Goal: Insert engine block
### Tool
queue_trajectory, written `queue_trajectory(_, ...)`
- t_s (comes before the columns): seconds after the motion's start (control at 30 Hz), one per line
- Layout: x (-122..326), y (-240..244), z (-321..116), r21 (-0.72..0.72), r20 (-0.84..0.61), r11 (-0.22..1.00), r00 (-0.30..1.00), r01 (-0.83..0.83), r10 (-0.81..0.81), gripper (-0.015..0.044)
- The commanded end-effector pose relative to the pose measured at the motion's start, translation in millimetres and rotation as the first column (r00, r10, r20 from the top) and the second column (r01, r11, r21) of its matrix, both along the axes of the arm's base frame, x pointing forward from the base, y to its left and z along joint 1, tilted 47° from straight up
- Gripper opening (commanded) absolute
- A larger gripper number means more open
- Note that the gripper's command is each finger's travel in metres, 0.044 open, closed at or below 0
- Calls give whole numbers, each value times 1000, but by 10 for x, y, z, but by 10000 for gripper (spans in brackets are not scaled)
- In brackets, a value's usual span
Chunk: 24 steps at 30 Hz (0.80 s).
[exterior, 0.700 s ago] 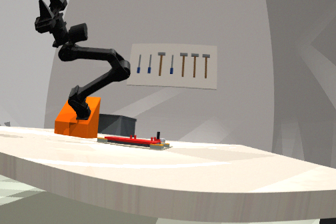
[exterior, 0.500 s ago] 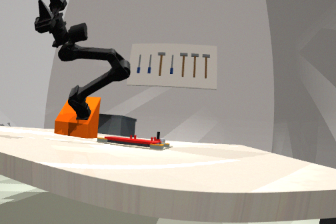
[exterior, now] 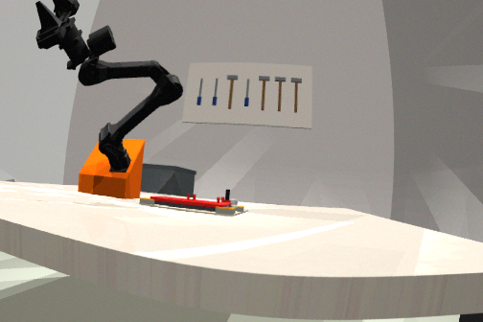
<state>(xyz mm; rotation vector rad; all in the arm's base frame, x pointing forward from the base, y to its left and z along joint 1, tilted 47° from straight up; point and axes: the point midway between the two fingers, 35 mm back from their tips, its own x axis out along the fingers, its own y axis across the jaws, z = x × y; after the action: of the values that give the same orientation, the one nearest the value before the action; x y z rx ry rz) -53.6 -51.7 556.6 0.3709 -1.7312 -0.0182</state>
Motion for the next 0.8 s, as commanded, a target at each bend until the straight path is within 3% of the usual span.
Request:
queue_trajectory(0.0, -119, -76, 18, 13, 39, 1000, 999, -12, 11, 440)
queue_trajectory(0.77, -565, -730, -18, 146, 219, 982, 972, -117, 83, 440)
